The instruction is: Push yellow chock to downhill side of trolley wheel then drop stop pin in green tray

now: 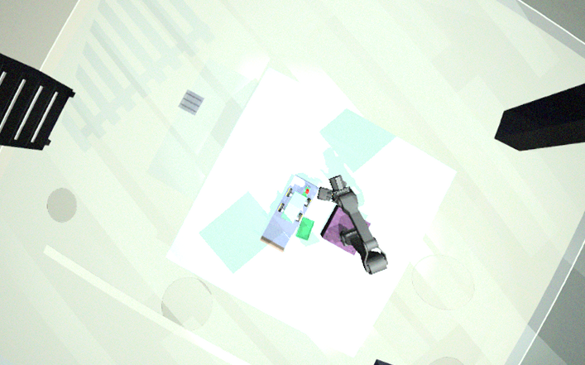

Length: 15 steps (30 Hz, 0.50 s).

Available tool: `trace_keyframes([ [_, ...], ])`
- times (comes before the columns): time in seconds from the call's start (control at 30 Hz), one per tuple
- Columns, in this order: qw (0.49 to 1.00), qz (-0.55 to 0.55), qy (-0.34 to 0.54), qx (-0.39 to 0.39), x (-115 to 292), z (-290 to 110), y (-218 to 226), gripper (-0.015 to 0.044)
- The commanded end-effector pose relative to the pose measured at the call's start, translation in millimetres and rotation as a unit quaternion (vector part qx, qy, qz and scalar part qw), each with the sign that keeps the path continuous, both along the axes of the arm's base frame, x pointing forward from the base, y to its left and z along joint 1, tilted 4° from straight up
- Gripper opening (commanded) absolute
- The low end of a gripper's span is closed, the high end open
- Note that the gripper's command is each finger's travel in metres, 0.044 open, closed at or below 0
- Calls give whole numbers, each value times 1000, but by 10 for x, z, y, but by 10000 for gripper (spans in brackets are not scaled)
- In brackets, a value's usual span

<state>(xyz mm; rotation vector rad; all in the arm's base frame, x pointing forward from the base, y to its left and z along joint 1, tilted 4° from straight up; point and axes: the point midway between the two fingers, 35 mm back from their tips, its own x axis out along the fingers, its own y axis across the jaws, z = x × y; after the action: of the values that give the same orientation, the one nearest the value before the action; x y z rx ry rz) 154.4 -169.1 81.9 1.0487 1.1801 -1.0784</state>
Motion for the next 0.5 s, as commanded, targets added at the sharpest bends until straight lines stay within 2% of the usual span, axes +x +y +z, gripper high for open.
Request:
trace_keyframes([
  [0.0,1000,-3,5,1,-1,-139,-1,190],
  [0.17,1000,-3,5,1,1,-309,-4,190],
  [0.47,1000,-3,5,1,5,-380,-8,190],
])
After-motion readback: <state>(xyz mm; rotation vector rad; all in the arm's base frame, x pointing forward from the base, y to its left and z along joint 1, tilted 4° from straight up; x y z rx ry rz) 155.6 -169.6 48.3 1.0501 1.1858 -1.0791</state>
